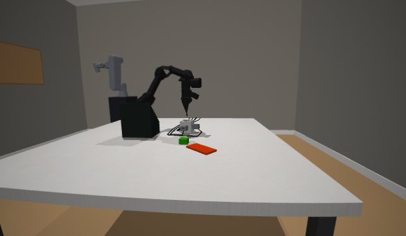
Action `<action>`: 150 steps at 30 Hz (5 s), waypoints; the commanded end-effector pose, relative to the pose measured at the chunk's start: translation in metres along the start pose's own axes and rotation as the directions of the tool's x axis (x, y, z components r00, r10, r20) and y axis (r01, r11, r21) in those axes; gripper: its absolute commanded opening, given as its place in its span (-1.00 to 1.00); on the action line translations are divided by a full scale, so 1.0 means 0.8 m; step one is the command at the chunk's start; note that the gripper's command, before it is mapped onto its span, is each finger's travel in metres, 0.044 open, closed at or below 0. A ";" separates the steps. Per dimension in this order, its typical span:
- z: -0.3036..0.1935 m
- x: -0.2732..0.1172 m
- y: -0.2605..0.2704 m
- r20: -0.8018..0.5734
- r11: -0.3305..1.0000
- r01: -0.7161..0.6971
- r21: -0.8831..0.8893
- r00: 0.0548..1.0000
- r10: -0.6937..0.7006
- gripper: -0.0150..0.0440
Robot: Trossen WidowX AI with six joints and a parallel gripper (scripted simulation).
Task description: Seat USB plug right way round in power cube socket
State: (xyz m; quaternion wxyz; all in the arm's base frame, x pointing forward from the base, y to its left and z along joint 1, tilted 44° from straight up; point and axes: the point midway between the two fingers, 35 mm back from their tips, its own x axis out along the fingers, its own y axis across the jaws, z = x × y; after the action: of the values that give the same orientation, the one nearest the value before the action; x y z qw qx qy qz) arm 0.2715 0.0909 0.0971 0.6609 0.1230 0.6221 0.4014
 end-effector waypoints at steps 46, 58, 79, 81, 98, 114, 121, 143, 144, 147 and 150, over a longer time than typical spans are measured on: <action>0.000 0.000 0.000 0.000 0.302 0.000 0.953 1.000 -0.001 -0.49; 0.000 0.000 0.000 0.000 -0.007 0.000 1.000 1.000 -0.001 -0.49; 0.000 0.000 0.000 0.000 -0.449 -0.001 0.894 1.000 -0.001 -0.49; 0.000 0.000 0.000 0.000 -0.449 -0.001 0.894 1.000 -0.001 -0.49; 0.001 0.001 0.000 0.003 -0.437 -0.001 0.899 1.000 0.002 -0.49; 0.001 0.004 0.001 0.005 -0.426 -0.001 0.905 1.000 0.006 -0.49; 0.001 0.005 0.002 0.006 -0.421 -0.001 0.907 1.000 0.008 -0.49; 0.002 0.008 0.003 0.008 -0.406 -0.002 0.914 1.000 0.015 -0.49; 0.002 0.008 0.003 0.008 -0.405 -0.002 0.914 1.000 0.015 -0.49; 0.002 0.009 0.004 0.009 -0.403 -0.002 0.915 1.000 0.016 -0.49; 0.002 0.009 0.004 0.009 -0.401 -0.002 0.916 1.000 0.017 -0.49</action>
State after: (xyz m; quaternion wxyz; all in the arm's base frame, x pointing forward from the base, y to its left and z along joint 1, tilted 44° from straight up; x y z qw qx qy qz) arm 0.2713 0.0975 0.0941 0.2524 0.6236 0.6767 -0.2993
